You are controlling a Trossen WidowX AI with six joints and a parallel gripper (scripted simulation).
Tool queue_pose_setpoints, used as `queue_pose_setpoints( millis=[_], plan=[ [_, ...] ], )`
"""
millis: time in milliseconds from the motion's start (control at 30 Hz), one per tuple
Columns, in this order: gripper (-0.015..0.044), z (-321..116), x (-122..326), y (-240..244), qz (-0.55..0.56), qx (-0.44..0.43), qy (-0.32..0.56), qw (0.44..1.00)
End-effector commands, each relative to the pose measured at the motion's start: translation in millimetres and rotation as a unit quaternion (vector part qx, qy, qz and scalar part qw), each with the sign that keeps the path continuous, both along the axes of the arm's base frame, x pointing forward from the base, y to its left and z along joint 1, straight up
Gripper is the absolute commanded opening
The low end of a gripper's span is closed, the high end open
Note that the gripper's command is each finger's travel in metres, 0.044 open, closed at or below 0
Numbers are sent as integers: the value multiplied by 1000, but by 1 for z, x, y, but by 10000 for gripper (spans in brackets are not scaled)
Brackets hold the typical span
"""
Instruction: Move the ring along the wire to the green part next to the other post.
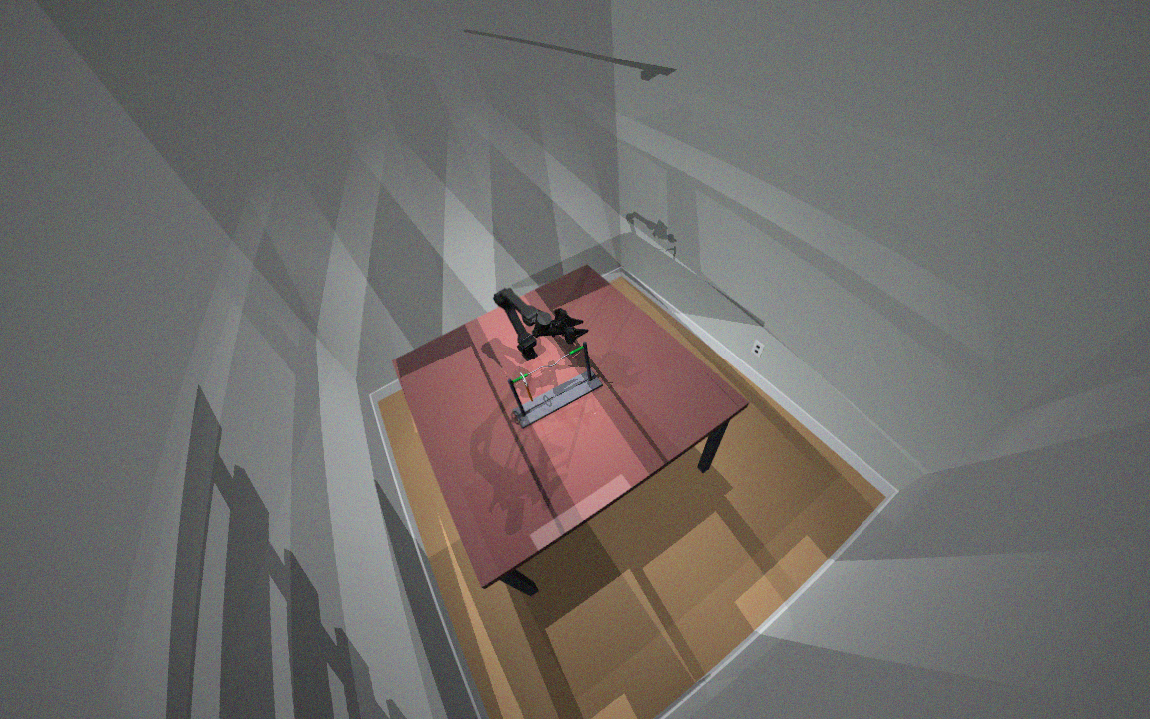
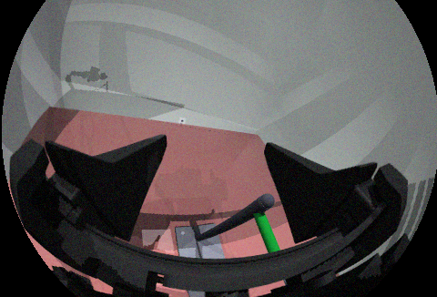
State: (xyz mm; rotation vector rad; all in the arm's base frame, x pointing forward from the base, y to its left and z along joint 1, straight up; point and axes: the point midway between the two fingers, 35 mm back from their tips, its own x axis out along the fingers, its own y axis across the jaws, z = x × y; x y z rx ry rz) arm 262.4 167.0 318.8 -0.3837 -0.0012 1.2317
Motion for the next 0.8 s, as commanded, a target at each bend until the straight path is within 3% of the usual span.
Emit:
queue_pose_setpoints(
  millis=[0,267,767],
  plan=[
    [374,0,1,-1,-2,0,-1,1000],
    [164,0,36,-52,-111,-11,-44,993],
    [160,6,73,-210,-379,-64,-142,912]
  ],
)
